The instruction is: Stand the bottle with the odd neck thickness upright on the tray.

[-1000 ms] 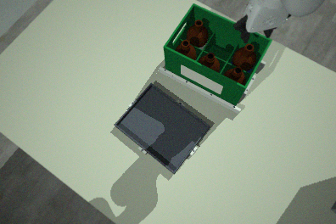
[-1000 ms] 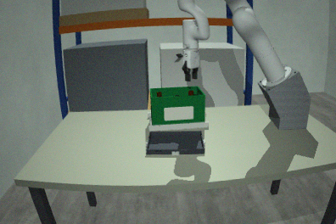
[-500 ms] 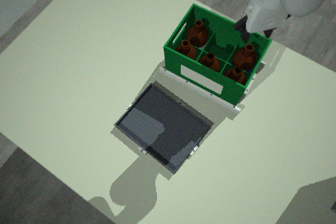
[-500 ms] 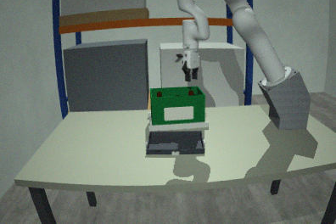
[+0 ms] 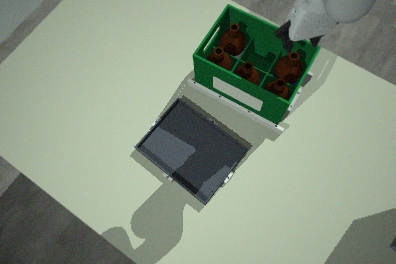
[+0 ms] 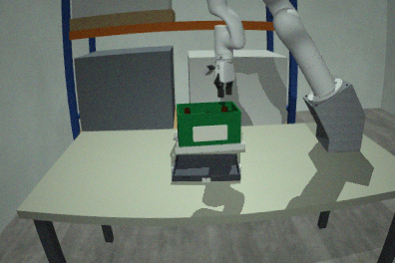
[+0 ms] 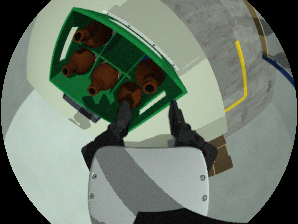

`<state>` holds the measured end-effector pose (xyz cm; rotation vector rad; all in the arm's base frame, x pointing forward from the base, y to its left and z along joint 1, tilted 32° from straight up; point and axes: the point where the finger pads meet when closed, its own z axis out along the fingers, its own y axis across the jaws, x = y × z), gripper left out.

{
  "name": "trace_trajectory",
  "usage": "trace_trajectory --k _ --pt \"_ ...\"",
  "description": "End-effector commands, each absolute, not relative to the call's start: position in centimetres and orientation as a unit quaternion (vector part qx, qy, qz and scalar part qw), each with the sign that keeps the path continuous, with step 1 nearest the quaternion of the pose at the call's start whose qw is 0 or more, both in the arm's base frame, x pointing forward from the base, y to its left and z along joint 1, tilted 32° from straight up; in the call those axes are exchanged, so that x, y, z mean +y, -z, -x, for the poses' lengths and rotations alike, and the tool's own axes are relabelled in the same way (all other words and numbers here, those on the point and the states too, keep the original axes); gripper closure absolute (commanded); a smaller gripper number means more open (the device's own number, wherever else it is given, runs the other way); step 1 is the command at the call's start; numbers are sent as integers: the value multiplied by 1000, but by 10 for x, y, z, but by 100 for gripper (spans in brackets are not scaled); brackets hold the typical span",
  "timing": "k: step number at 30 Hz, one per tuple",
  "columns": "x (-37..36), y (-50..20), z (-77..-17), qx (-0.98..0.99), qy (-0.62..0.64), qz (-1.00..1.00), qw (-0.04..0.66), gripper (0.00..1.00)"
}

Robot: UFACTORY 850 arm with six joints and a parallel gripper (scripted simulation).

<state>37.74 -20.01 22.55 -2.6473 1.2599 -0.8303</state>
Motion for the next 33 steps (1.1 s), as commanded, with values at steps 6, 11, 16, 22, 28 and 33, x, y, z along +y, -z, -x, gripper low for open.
trace_trajectory --k 6,11,16,22,28,33 --pt "-202 -219 -382 413 274 867 46 35" --pt "-203 -213 -386 413 274 867 46 35" --pt "-203 -210 -388 413 274 867 46 35" --pt "-204 -204 -391 413 274 867 46 35" --pt "-205 -201 -394 413 274 867 46 35" --pt "-205 -200 -394 413 274 867 46 35"
